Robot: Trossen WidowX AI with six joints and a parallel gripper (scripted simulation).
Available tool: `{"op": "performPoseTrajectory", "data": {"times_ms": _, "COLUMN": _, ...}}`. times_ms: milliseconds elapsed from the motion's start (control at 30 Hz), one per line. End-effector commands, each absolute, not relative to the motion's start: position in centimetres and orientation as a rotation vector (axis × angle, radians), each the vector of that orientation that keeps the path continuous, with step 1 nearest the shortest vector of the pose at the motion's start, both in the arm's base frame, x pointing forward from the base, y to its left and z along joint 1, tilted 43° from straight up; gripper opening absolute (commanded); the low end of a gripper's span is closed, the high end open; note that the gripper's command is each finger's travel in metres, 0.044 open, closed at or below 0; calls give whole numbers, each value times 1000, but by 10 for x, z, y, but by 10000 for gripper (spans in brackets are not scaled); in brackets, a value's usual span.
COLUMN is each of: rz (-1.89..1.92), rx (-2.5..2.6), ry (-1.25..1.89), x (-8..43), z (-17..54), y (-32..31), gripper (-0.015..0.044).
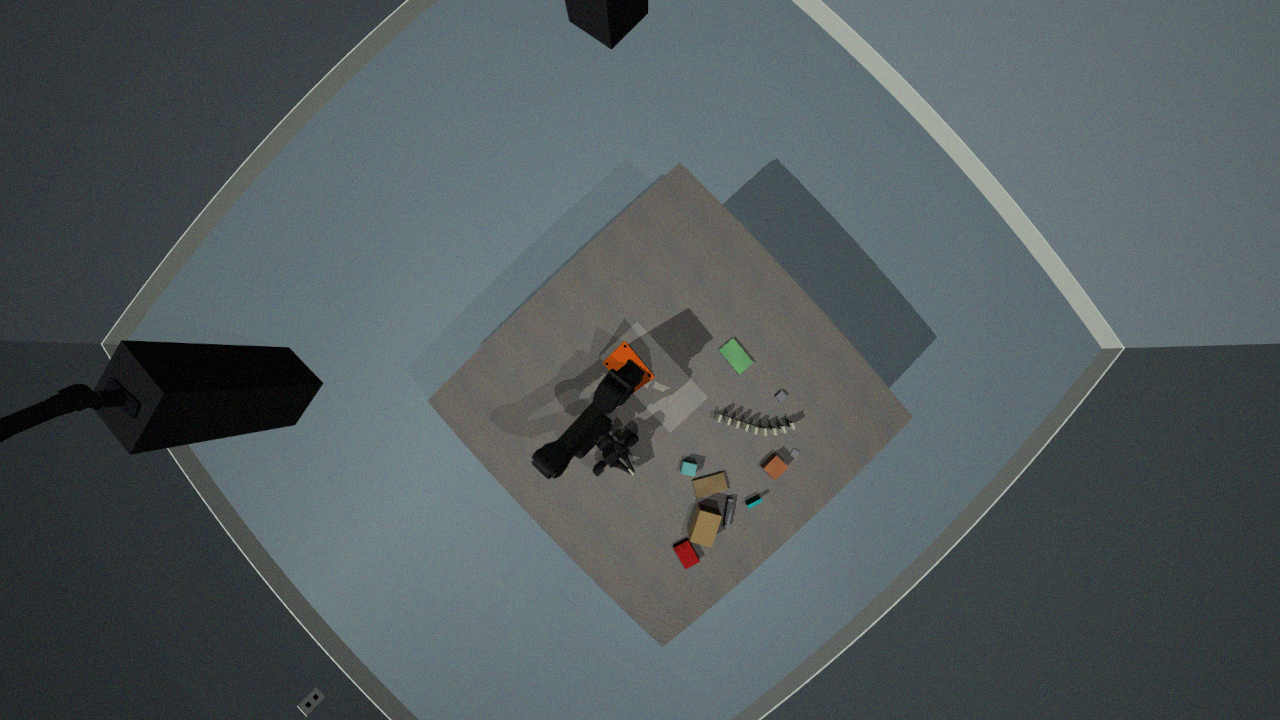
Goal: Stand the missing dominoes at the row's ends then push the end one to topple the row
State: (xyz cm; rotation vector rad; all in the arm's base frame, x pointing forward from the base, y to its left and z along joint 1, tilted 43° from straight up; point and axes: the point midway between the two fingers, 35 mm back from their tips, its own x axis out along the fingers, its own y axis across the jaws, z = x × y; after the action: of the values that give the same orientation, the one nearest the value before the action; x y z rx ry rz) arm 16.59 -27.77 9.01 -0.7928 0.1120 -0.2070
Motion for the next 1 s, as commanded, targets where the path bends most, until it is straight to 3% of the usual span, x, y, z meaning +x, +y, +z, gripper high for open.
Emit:
{"op": "performPoseTrajectory", "data": {"times_ms": 0, "rz": -201, "rx": -799, "ry": 110, "x": 165, "z": 82, "y": -280, "gripper": 22}}
{"op": "performPoseTrajectory", "data": {"times_ms": 367, "rz": -201, "rx": -799, "ry": 110, "x": 165, "z": 82, "y": -280, "gripper": 22}}
{"op": "performPoseTrajectory", "data": {"times_ms": 900, "rz": -201, "rx": -799, "ry": 110, "x": 165, "z": 83, "y": -280, "gripper": 440}}
{"op": "performPoseTrajectory", "data": {"times_ms": 967, "rz": -202, "rx": -798, "ry": 111, "x": 167, "z": 92, "y": -273, "gripper": 440}}
